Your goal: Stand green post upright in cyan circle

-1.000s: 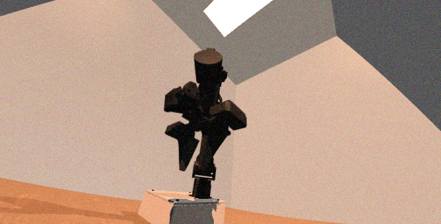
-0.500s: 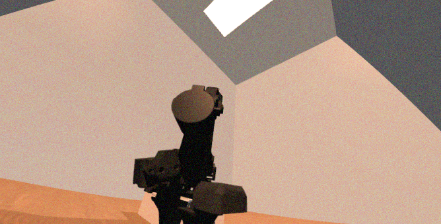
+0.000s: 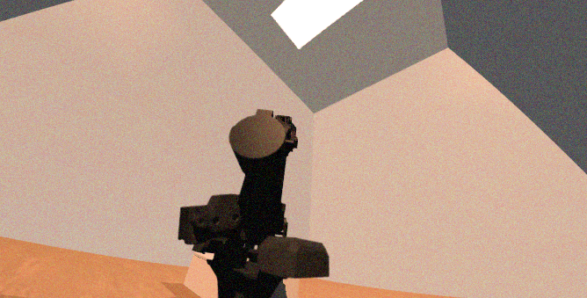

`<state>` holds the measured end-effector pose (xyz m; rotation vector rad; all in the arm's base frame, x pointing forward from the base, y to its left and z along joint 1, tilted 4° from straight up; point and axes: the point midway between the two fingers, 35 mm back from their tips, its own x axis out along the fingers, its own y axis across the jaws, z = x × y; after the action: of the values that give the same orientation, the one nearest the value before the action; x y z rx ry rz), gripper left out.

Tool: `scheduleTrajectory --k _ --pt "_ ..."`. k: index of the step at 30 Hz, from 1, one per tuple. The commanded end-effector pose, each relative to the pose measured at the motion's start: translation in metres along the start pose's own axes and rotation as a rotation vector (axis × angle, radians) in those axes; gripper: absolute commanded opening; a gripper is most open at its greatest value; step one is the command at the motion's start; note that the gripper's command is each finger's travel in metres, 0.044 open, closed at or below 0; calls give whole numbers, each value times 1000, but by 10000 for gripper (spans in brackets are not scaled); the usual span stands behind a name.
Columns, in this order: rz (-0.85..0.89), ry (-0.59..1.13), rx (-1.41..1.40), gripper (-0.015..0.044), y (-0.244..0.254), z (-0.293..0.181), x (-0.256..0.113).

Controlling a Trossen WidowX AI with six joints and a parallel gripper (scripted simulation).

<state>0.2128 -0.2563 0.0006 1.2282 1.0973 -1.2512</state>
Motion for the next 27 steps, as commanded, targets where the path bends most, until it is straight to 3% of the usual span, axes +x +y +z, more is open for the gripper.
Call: scheduleTrajectory --k 1,27 --pt "7 -12 5 23 3 3 -14" --pt "8 -12 5 23 2 2 -95"
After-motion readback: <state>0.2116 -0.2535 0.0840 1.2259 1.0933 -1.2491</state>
